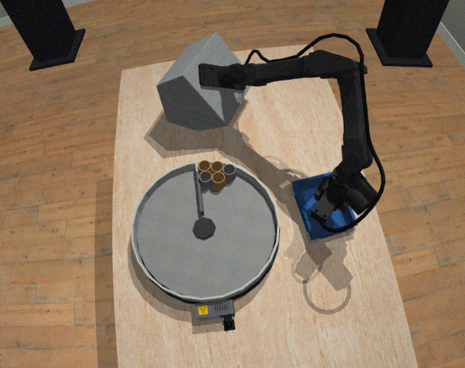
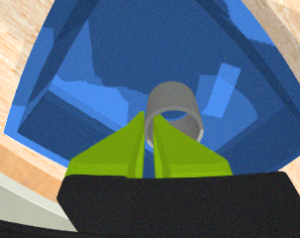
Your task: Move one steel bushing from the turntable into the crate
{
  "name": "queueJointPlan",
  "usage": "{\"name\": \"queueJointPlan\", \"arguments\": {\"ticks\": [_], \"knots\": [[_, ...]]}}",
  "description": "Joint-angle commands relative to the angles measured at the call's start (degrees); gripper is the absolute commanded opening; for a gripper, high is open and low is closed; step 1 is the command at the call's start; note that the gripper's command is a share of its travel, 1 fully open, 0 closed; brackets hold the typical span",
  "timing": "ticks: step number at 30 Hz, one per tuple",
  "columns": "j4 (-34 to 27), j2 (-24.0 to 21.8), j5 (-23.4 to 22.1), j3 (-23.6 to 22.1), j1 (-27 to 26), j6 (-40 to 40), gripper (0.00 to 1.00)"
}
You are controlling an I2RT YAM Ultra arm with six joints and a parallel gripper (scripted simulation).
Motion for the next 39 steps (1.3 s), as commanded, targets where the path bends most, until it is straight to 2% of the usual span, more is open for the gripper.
{"name": "queueJointPlan", "arguments": {"ticks": [1, 20, 21, 39], "knots": [[0.4, -0.1, 0.9, -0.3, -0.7, 0.3, 0.00], [0.4, -0.1, 0.9, -0.3, -0.7, 0.3, 0.00], [0.4, -0.1, 0.9, -0.3, -0.7, 0.3, 0.16], [0.3, -0.1, 0.9, -0.3, -0.7, 0.3, 0.16]]}}
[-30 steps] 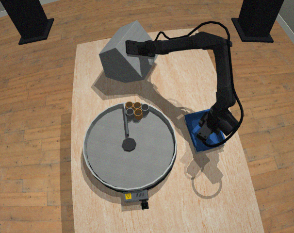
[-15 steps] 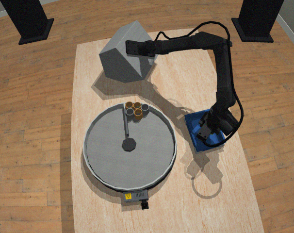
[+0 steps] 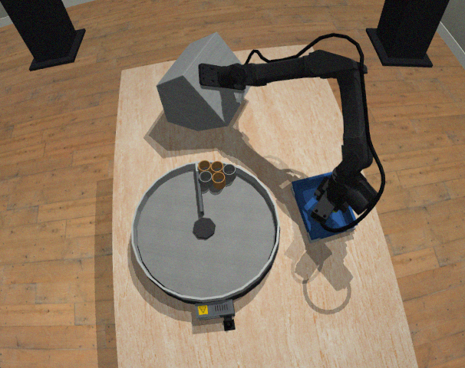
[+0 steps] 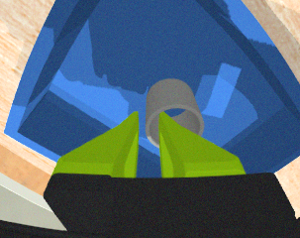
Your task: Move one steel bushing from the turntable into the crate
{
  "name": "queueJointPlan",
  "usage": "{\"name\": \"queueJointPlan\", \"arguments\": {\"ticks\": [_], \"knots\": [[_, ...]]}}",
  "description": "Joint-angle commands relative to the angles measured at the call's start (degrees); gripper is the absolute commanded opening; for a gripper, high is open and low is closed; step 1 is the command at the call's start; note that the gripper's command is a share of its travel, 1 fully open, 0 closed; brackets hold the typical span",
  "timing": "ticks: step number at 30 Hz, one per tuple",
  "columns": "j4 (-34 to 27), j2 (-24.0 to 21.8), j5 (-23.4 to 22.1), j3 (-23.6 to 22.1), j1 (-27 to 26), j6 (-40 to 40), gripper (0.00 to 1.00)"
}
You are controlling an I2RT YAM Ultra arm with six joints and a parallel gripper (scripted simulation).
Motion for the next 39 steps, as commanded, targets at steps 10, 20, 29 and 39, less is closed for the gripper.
{"name": "queueJointPlan", "arguments": {"ticks": [10, 20, 29, 39], "knots": [[0.3, 0.0, 0.9, -0.3, -0.7, 0.3, 0.16], [-0.9, -0.8, 0.8, 0.5, -1.0, -0.1, 0.16], [-5.1, -3.4, -1.7, 2.6, -3.3, -2.4, 0.16], [-13.5, -3.3, -4.9, 6.5, -8.0, -6.7, 0.16]]}}
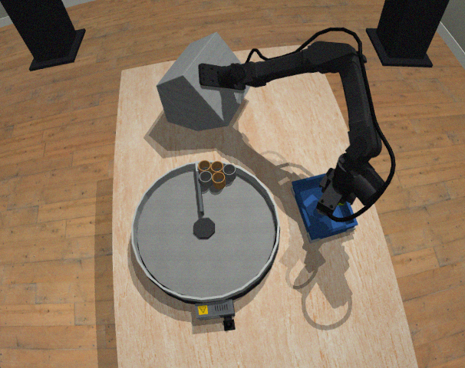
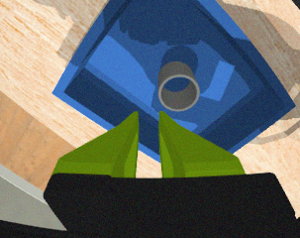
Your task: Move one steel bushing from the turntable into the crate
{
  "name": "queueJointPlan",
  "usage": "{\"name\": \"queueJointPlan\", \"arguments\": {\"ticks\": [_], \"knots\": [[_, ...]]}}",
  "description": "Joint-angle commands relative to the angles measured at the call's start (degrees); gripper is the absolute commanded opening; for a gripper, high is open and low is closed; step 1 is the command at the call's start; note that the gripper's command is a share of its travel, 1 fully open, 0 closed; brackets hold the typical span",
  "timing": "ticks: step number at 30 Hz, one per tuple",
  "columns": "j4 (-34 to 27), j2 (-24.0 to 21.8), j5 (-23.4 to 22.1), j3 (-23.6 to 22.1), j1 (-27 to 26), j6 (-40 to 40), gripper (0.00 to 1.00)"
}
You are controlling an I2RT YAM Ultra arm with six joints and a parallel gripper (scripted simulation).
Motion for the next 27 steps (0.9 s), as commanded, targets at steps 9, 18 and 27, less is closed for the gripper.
{"name": "queueJointPlan", "arguments": {"ticks": [9, 18, 27], "knots": [[-10.3, -0.2, -3.2, 5.4, -4.7, -5.3, 0.16], [-11.1, 0.0, -2.8, 6.0, -4.9, -5.8, 0.16], [-11.2, 0.0, -2.8, 6.0, -4.9, -5.7, 0.16]]}}
